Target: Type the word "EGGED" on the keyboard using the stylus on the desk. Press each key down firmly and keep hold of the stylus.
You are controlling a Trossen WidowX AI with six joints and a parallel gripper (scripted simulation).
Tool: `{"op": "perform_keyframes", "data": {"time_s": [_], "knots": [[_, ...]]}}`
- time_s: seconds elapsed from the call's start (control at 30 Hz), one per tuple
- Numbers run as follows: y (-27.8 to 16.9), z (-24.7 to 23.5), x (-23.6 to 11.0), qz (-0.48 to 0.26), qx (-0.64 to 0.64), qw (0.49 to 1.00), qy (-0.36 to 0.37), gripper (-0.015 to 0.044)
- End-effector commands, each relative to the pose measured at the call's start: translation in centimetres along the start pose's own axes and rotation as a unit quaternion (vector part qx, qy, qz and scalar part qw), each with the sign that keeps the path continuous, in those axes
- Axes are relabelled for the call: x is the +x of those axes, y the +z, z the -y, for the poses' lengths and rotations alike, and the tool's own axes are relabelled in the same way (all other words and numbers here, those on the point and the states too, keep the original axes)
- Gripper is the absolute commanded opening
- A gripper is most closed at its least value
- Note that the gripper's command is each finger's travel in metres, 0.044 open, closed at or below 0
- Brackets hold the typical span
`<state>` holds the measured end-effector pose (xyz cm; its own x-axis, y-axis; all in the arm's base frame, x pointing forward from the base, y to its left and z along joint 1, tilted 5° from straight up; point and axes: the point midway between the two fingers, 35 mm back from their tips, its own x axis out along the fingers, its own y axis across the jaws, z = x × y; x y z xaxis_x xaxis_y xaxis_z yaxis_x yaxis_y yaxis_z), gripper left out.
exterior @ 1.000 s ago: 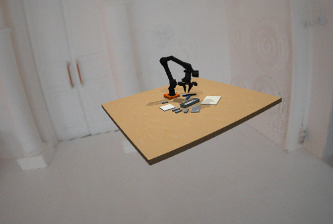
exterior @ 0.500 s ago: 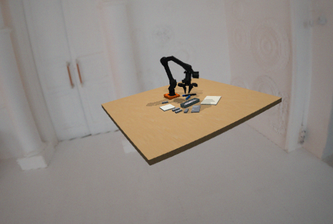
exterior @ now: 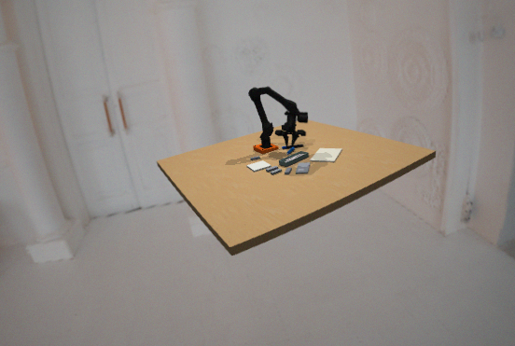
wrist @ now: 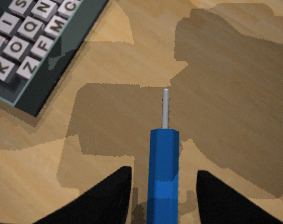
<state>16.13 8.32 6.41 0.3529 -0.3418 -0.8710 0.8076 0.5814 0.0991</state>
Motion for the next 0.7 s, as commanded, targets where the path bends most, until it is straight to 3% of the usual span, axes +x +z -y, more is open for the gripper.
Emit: {"op": "perform_keyframes", "data": {"time_s": [0.0,0.67], "knots": [[-0.2,0.1,0.4,0.002,-0.001,1.0,-0.002,0.015],[-0.9,0.1,1.7,0.002,-0.001,1.0,-0.002,0.015]]}}
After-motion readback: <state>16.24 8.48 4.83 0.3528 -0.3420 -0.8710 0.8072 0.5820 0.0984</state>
